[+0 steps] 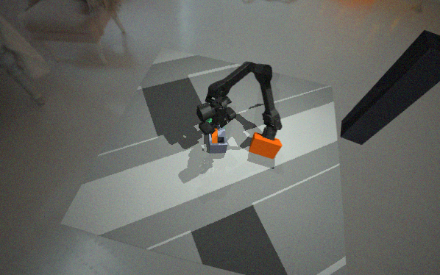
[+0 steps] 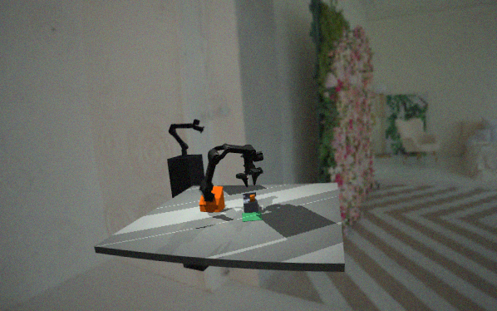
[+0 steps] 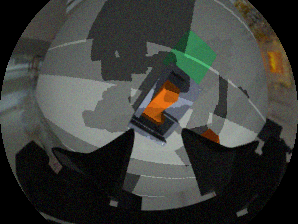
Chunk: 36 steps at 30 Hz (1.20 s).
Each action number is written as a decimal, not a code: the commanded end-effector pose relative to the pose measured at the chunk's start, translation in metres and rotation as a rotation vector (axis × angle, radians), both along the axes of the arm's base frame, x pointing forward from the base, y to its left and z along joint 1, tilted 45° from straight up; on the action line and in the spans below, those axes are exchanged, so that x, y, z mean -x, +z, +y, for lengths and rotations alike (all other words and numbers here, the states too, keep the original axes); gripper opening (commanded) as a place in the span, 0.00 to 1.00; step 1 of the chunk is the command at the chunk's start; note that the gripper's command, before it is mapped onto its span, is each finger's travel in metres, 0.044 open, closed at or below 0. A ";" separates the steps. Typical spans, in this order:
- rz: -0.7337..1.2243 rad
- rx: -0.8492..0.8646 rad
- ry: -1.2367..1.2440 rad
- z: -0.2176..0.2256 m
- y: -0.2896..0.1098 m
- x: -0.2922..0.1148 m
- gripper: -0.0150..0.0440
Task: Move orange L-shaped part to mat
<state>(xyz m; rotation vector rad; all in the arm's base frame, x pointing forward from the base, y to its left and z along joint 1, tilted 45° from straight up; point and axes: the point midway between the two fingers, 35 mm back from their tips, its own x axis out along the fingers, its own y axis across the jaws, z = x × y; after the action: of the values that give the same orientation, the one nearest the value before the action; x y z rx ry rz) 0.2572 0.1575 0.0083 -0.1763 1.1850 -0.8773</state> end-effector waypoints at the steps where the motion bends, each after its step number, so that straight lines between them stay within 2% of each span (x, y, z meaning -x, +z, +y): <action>1: -0.356 -0.040 -0.390 -0.018 0.017 -0.013 0.73; 9: -0.403 -0.045 -0.442 -0.021 0.018 -0.015 0.73; 16: -0.404 -0.045 -0.442 -0.041 -0.002 -0.018 0.73; 36: -0.405 -0.044 -0.441 -0.060 -0.023 -0.021 0.73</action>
<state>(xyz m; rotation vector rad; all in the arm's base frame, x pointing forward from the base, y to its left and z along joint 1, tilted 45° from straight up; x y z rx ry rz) 0.2796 0.1030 -0.0106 0.3131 0.8674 -1.2001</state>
